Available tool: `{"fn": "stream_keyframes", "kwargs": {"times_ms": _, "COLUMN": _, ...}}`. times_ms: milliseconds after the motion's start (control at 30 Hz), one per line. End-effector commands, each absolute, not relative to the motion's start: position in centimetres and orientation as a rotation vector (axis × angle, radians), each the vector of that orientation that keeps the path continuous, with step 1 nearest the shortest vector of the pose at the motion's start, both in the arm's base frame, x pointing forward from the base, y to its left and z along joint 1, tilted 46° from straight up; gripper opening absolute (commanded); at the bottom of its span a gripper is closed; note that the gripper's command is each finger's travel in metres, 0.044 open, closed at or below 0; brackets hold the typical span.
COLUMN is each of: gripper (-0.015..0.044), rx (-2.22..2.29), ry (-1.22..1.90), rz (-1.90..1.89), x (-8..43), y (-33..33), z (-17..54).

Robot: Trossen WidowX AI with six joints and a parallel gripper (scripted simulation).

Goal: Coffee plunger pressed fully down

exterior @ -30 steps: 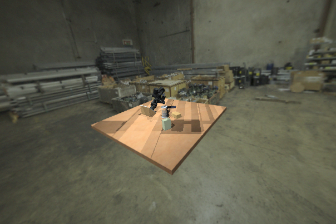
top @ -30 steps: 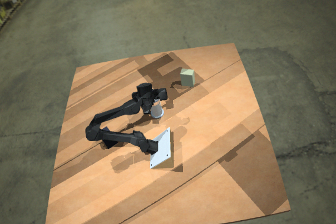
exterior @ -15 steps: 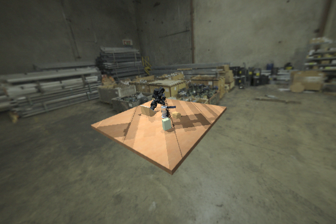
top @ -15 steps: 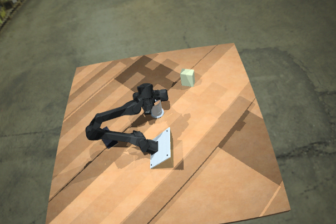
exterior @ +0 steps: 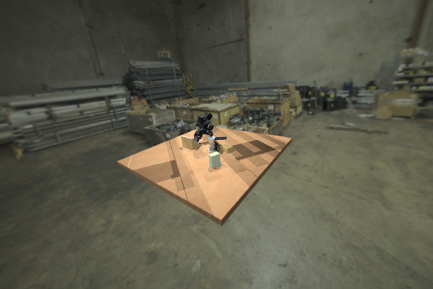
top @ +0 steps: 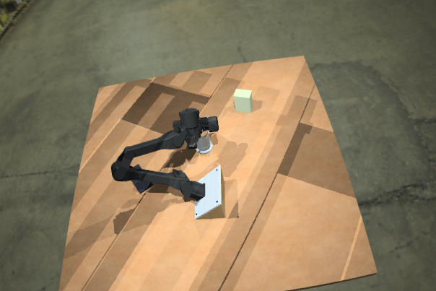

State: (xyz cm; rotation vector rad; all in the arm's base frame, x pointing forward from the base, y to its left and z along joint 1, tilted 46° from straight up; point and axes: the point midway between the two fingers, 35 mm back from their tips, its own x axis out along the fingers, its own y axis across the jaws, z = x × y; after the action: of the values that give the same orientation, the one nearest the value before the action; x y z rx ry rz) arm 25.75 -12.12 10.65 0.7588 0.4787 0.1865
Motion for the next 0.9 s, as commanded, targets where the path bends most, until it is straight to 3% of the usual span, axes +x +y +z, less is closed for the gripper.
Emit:
{"fn": "stream_keyframes", "kwargs": {"times_ms": 0, "gripper": 0.0126, "rx": 0.773, "ry": 0.489, "rz": 0.191, "x": 25.78, "y": -11.82, "z": 10.35}}
{"fn": "stream_keyframes", "kwargs": {"times_ms": 567, "gripper": 0.0126, "rx": 0.763, "ry": 0.479, "rz": 0.187, "x": 25.78, "y": -12.15, "z": 10.59}}
{"fn": "stream_keyframes", "kwargs": {"times_ms": 867, "gripper": 0.0362, "rx": 0.763, "ry": 0.479, "rz": 0.187, "x": 25.78, "y": -12.15, "z": 10.59}}
